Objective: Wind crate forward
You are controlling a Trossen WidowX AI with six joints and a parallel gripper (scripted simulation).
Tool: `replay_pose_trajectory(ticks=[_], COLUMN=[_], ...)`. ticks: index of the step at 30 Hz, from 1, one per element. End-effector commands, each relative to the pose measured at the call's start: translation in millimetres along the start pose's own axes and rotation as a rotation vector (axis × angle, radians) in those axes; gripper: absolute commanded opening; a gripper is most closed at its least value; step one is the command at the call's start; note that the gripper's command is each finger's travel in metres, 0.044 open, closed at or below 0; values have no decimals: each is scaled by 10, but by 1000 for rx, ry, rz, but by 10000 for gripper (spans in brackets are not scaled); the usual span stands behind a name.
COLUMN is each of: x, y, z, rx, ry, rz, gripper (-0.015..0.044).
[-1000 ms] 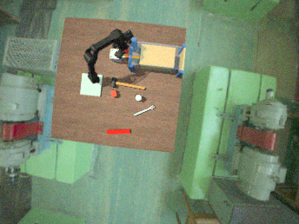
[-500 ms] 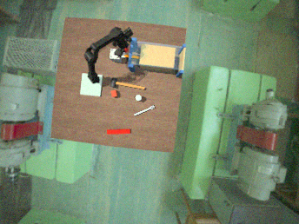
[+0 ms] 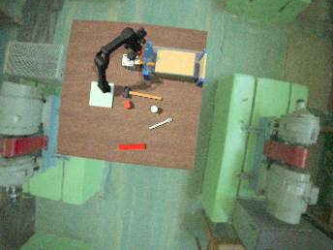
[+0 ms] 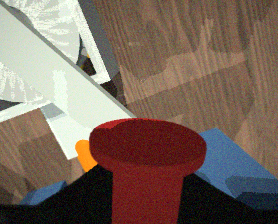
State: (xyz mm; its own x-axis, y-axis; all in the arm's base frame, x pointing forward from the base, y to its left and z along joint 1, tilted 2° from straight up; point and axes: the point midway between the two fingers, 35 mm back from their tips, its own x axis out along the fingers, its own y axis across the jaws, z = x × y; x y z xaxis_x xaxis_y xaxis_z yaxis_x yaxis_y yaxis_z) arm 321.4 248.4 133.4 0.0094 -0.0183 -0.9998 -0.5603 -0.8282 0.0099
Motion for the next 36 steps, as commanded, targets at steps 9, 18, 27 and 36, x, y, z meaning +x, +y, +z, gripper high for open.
replay_pose_trajectory(ticks=[9,18,27,36], x=[2,-1,-4,-7], y=[-127,-161,-186,-201], z=[235,328,430,529], rx=[-16,-16,-16,-16], ry=[-25,-26,-26,-27], rz=[-12,-13,-13,-13], gripper=[0,0,0,0])
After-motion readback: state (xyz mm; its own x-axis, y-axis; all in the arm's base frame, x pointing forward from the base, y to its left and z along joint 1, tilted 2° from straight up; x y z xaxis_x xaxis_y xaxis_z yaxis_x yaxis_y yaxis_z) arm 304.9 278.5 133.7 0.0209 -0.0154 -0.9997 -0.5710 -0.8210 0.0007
